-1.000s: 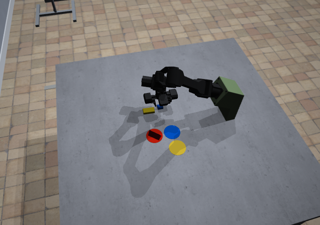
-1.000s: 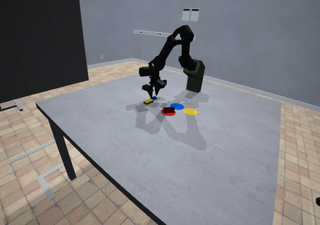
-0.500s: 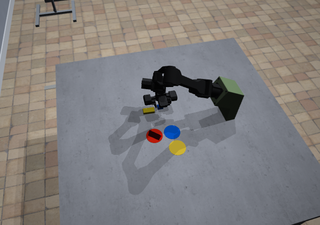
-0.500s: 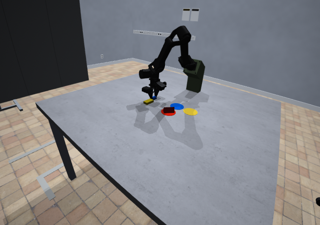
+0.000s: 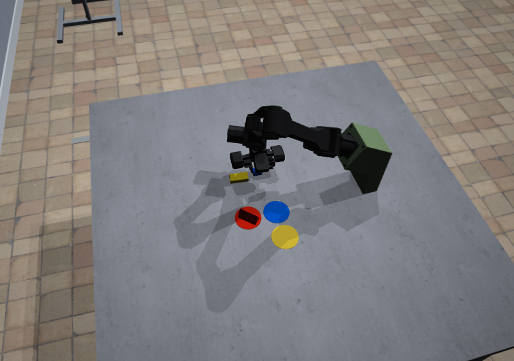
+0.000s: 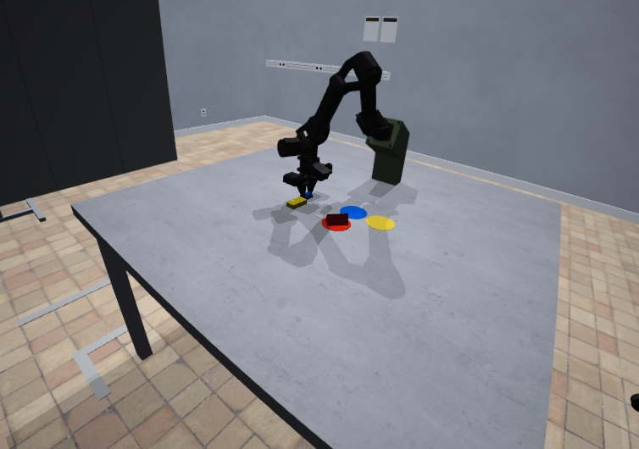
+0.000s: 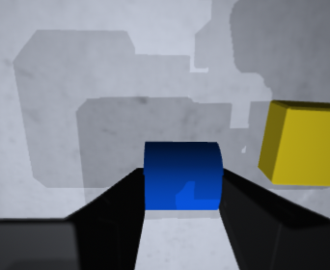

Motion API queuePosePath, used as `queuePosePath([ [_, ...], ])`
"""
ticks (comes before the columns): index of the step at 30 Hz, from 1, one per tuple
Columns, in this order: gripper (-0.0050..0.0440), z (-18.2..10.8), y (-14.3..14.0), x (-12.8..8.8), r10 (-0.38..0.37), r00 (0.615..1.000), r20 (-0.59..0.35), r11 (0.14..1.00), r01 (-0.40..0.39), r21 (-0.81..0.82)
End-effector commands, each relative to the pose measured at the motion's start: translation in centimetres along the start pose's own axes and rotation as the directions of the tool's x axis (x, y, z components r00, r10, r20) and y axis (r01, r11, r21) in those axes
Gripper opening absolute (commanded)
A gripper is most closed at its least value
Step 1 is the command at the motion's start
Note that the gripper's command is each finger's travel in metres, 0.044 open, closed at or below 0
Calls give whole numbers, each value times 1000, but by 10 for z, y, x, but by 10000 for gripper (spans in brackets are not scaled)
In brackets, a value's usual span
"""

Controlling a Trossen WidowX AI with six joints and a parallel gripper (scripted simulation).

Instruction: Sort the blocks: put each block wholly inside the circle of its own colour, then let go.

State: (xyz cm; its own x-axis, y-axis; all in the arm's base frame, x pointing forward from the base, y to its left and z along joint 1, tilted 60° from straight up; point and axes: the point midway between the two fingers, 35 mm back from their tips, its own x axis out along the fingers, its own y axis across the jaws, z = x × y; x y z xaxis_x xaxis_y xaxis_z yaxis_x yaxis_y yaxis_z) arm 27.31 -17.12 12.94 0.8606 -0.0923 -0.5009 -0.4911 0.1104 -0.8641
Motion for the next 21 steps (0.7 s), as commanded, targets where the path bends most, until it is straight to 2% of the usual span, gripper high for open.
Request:
queuePosePath([
  [1, 85, 0, -1, 0, -2, 1000, 0, 1000, 2, 0],
  [7, 85, -4, -7, -10, -11, 1000, -5, 1000, 11, -17],
  [21, 85, -14, -4, -55, 18, 1000, -4, 999, -18, -28],
])
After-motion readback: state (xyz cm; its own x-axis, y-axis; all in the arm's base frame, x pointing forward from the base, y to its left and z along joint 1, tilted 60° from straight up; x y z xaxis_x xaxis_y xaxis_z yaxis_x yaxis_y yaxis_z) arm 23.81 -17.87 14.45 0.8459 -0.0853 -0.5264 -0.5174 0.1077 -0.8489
